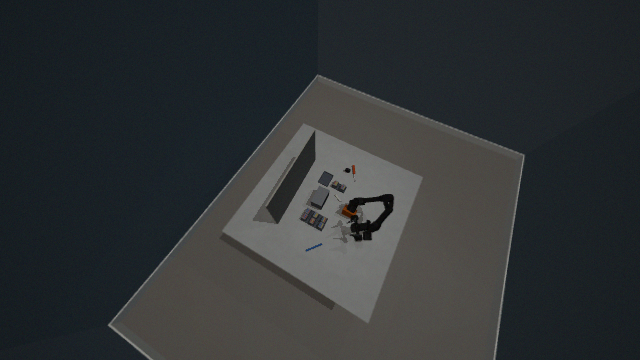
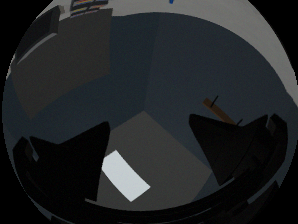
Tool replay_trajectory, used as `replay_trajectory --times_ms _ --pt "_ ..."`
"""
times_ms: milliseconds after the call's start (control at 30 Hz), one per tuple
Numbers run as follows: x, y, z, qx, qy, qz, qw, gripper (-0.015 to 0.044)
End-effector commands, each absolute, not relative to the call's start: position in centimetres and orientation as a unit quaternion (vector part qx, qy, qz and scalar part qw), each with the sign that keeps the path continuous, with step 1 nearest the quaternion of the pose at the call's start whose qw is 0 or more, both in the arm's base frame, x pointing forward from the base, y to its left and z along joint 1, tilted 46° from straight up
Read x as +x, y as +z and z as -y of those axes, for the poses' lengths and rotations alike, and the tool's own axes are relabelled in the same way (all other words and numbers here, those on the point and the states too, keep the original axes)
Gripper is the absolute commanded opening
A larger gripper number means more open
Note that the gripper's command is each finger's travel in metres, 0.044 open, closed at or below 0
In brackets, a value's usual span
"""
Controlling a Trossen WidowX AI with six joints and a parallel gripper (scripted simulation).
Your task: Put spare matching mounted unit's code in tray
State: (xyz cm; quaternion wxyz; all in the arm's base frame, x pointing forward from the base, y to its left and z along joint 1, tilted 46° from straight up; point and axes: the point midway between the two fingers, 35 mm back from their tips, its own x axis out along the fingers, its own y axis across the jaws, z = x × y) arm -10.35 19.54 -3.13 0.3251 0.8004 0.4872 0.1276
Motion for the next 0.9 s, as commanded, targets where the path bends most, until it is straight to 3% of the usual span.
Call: replay_trajectory --times_ms 0,200,300,567,867 --pt "-10.3 -3.1 -19.5 0.8 0.128 -0.487 0.325 0.0426" --pt "-10.2 -3.2 -19.6 0.804 0.122 -0.483 0.323 0.044" --pt "-8.8 -3.4 -20.8 0.856 0.043 -0.426 0.289 0.044" --pt "-4.7 -3.2 -25.9 0.961 -0.137 -0.222 0.09 0.044" --pt "3.8 -1.5 -30.3 0.962 -0.21 0.05 -0.167 0.044"
